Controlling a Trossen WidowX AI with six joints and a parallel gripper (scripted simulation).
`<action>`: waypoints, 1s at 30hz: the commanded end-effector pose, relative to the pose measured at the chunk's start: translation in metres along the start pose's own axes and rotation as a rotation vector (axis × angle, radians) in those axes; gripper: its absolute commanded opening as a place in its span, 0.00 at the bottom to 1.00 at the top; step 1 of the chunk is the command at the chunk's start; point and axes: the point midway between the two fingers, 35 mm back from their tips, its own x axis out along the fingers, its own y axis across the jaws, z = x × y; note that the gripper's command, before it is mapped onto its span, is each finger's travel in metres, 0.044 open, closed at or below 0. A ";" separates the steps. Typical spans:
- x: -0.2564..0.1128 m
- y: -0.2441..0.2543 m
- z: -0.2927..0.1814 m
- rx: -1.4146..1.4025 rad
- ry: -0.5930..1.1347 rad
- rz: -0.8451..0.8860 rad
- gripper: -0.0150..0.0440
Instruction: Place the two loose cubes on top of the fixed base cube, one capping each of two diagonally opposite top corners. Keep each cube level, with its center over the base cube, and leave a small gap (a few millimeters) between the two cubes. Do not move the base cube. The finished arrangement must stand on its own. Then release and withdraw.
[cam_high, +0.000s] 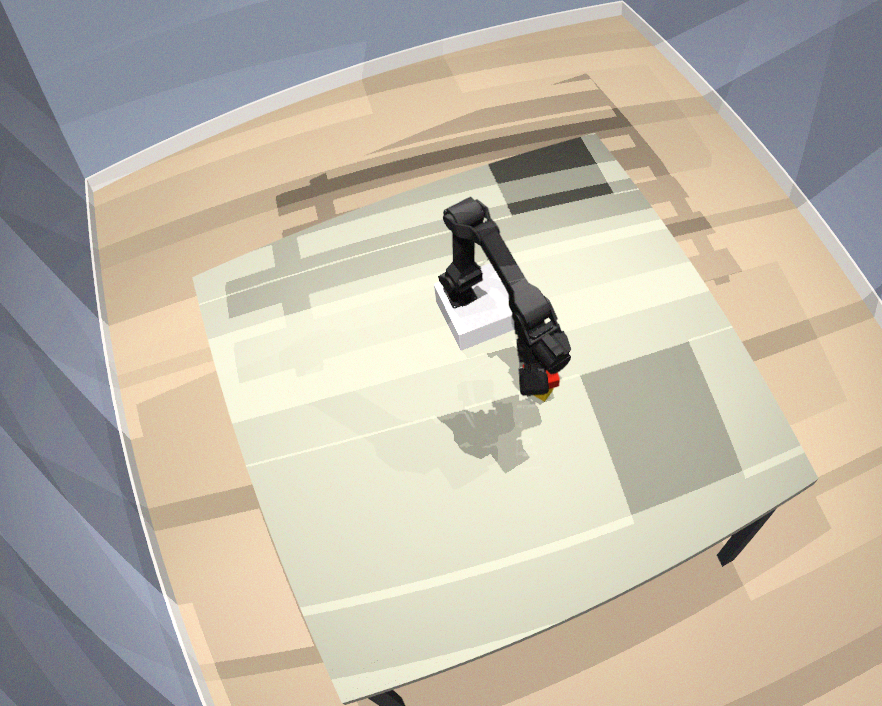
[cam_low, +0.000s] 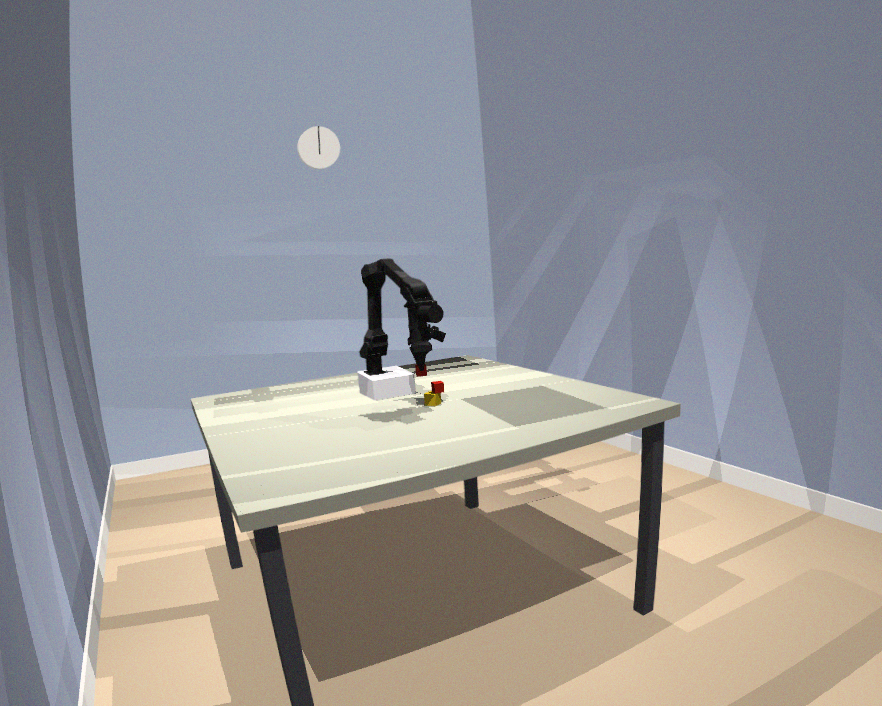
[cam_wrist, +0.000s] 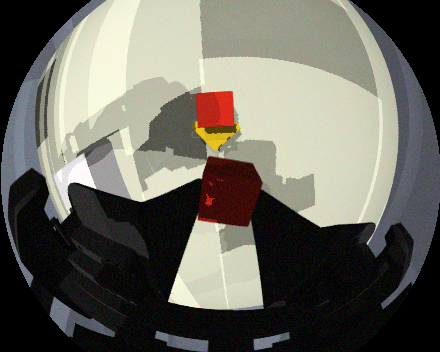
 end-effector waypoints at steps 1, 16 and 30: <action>0.002 0.010 0.006 -0.110 0.004 0.002 0.43; 0.025 0.015 0.009 -0.154 0.004 0.002 0.43; 0.032 0.016 0.009 -0.155 0.004 0.002 0.43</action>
